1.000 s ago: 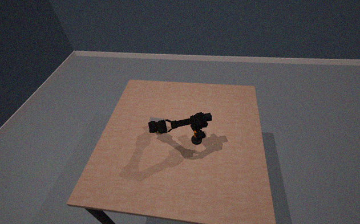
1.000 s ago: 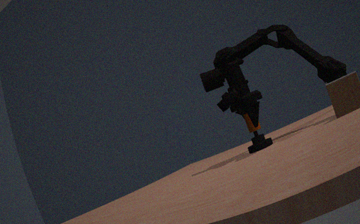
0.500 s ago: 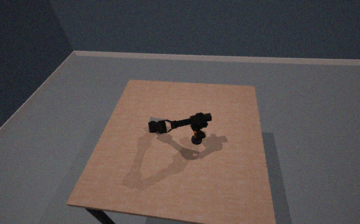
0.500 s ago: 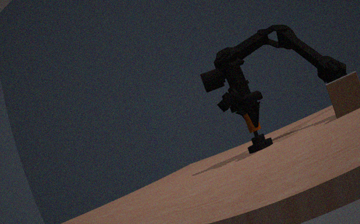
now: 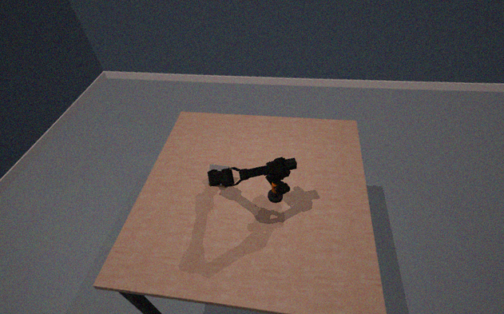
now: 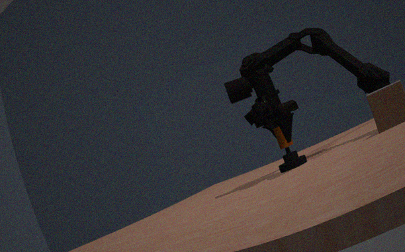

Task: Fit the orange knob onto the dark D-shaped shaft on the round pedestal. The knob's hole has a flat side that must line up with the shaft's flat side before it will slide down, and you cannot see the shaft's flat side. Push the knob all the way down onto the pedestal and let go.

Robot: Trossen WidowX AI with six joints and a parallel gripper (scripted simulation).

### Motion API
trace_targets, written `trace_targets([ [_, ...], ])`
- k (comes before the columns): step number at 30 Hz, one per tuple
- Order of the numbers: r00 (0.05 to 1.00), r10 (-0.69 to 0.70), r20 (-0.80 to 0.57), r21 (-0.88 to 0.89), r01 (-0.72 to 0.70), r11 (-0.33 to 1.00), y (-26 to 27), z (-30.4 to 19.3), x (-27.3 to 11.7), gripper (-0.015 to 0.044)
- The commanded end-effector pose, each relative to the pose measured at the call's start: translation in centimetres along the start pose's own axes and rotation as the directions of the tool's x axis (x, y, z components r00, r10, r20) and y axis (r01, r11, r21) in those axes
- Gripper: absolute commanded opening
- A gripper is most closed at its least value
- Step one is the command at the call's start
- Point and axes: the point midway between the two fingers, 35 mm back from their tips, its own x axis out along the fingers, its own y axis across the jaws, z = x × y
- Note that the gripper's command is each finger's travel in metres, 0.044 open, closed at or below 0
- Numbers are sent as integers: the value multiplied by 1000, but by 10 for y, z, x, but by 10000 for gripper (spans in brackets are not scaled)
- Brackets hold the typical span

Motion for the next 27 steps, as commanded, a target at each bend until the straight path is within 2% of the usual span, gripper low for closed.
trace_targets([
  [1,1000,-4,7,-51,4,999,-1,2,-3,0],
  [27,1000,-4,6,-51,4,999,0,0,-1,0],
])
